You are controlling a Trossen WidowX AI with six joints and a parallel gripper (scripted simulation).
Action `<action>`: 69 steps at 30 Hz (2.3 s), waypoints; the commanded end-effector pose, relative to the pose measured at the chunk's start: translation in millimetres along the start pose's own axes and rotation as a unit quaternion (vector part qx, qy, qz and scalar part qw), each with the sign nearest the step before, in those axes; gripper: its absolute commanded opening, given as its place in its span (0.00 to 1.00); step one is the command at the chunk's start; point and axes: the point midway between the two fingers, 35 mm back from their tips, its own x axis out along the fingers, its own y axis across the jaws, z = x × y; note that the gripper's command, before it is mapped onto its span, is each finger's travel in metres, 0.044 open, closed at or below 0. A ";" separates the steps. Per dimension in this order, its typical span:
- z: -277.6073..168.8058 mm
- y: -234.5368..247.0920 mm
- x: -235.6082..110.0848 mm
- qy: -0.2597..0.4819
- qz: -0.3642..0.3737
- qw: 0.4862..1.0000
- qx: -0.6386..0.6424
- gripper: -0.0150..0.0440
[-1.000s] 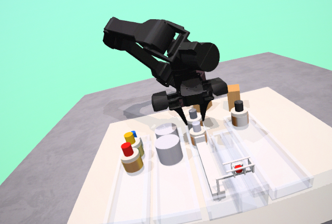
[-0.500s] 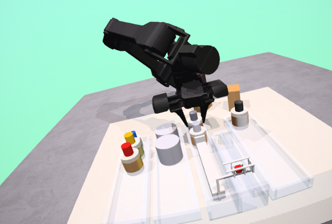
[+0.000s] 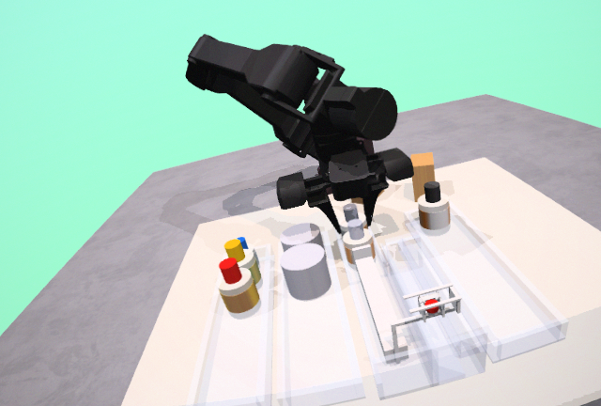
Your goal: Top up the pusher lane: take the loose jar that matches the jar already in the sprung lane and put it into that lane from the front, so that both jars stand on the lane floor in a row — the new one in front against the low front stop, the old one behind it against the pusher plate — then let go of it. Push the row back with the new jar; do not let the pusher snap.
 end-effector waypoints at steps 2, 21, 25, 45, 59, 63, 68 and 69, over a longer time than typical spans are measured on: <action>3.7 -3.7 3.8 -0.007 -0.006 1.000 0.007 0.25; 3.3 -3.7 5.1 -0.007 -0.006 1.000 0.007 0.25; 2.6 -3.7 5.1 -0.007 -0.006 1.000 0.007 0.25; -0.7 -3.6 5.2 -0.007 -0.006 1.000 0.007 0.25; -3.1 -3.5 5.2 -0.006 -0.006 1.000 0.007 0.25; -3.7 -3.5 5.3 -0.006 -0.006 1.000 0.007 0.25; -4.6 -3.5 5.3 -0.006 -0.006 1.000 0.007 0.25; -4.7 -3.5 5.3 -0.006 -0.006 1.000 0.007 0.25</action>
